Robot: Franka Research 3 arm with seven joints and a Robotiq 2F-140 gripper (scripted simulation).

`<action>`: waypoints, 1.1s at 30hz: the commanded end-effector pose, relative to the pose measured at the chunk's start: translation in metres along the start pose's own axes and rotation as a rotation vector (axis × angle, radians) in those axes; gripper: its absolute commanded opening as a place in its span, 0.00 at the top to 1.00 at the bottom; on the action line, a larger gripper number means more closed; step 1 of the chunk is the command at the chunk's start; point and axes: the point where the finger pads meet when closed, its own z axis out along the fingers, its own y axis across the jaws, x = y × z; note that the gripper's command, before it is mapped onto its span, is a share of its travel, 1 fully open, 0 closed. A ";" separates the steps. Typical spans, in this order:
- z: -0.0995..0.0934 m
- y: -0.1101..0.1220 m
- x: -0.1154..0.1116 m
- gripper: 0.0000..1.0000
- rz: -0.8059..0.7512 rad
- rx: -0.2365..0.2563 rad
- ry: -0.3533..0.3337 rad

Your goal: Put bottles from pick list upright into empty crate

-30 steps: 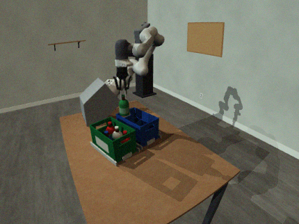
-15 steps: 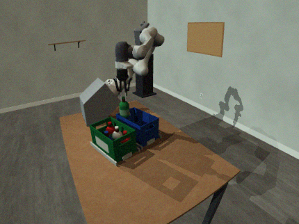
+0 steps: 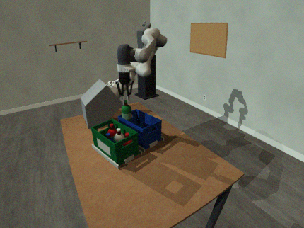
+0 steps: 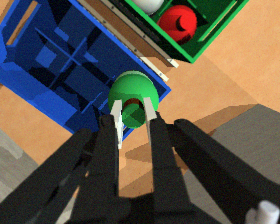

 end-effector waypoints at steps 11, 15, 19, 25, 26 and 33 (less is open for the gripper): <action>0.008 0.002 0.005 1.00 -0.005 -0.006 0.016; 0.012 0.002 0.006 1.00 -0.005 -0.006 0.016; 0.014 0.002 0.006 1.00 -0.005 -0.006 0.016; 0.020 0.002 0.006 1.00 -0.005 -0.006 0.016; 0.021 0.002 0.006 1.00 -0.005 -0.006 0.016; 0.028 0.002 0.006 1.00 -0.005 -0.006 0.016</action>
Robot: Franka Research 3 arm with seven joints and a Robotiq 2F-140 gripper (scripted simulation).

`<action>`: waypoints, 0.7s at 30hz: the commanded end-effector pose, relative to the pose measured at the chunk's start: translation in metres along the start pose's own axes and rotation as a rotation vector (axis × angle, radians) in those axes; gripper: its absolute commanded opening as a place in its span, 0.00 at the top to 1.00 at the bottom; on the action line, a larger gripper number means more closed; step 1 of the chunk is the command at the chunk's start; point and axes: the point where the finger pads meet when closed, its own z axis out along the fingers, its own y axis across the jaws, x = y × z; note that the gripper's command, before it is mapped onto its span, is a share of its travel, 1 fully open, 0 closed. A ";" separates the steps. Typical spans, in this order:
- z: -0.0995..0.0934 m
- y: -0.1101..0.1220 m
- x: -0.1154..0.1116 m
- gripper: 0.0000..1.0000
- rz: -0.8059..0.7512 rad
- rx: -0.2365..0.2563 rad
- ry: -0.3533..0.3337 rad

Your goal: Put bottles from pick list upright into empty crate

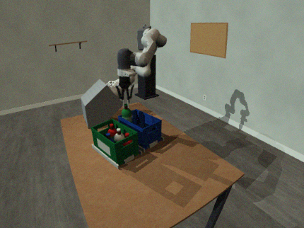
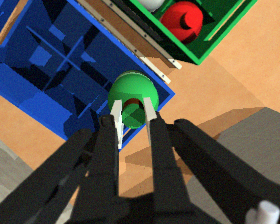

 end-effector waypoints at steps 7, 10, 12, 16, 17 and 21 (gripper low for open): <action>0.004 0.002 0.005 1.00 -0.005 -0.007 0.016; 0.007 0.002 0.005 1.00 -0.005 -0.007 0.016; 0.009 0.002 0.005 1.00 -0.005 -0.007 0.016; 0.013 0.002 0.005 1.00 -0.005 -0.007 0.016; 0.014 0.002 0.005 1.00 -0.005 -0.007 0.016; 0.016 0.002 0.005 1.00 -0.005 -0.007 0.016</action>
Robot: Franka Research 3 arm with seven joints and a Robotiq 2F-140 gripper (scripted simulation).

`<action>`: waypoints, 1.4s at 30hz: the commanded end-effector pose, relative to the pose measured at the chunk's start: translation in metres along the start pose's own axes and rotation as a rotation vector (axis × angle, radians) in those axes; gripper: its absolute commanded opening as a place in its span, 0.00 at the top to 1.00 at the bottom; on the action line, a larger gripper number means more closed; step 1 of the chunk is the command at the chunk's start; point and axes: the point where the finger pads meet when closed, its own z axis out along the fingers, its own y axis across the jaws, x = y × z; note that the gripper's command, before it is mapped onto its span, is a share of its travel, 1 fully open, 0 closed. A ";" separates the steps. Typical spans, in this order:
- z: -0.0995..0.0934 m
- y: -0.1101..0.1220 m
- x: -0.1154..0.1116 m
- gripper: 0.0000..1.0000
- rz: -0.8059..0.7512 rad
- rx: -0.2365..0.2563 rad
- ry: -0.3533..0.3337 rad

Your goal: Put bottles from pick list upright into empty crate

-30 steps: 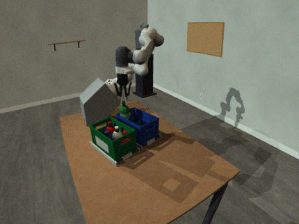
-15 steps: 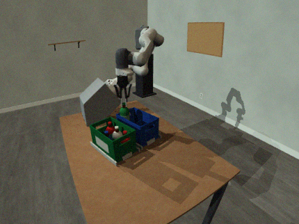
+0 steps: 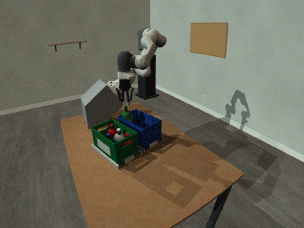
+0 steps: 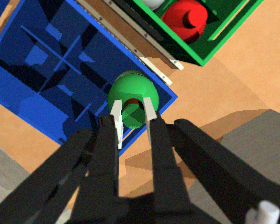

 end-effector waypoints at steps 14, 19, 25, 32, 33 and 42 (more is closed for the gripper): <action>0.012 0.002 0.005 1.00 -0.005 -0.006 0.015; 0.016 0.002 0.005 1.00 -0.005 -0.006 0.015; 0.022 0.002 0.005 1.00 -0.005 -0.006 0.015; 0.027 0.002 0.005 1.00 -0.005 -0.006 0.015; 0.028 0.002 0.005 1.00 -0.005 -0.006 0.015; 0.037 0.002 0.005 1.00 -0.005 -0.006 0.015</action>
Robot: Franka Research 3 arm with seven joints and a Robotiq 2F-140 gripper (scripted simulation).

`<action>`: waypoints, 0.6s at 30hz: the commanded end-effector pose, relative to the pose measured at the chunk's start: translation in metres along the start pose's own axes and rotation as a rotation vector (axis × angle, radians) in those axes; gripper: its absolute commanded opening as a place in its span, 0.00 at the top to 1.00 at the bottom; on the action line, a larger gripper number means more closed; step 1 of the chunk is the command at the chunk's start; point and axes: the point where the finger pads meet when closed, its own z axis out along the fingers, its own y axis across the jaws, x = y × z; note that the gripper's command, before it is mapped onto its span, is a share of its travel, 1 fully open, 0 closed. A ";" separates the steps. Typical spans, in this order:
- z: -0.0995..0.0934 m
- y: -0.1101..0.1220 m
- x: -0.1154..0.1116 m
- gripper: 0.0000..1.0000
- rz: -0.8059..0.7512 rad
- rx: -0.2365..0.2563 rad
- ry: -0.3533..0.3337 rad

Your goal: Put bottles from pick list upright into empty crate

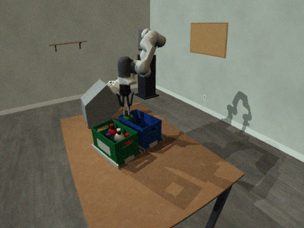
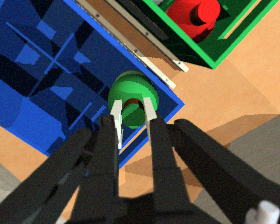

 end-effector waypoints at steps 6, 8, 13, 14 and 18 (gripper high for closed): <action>0.005 0.002 0.005 1.00 -0.005 -0.007 0.015; 0.006 0.002 0.005 1.00 -0.005 -0.007 0.015; 0.011 0.002 0.005 1.00 -0.005 -0.007 0.015; 0.012 0.002 0.005 1.00 -0.005 -0.007 0.015; 0.016 0.002 0.005 1.00 -0.005 -0.007 0.015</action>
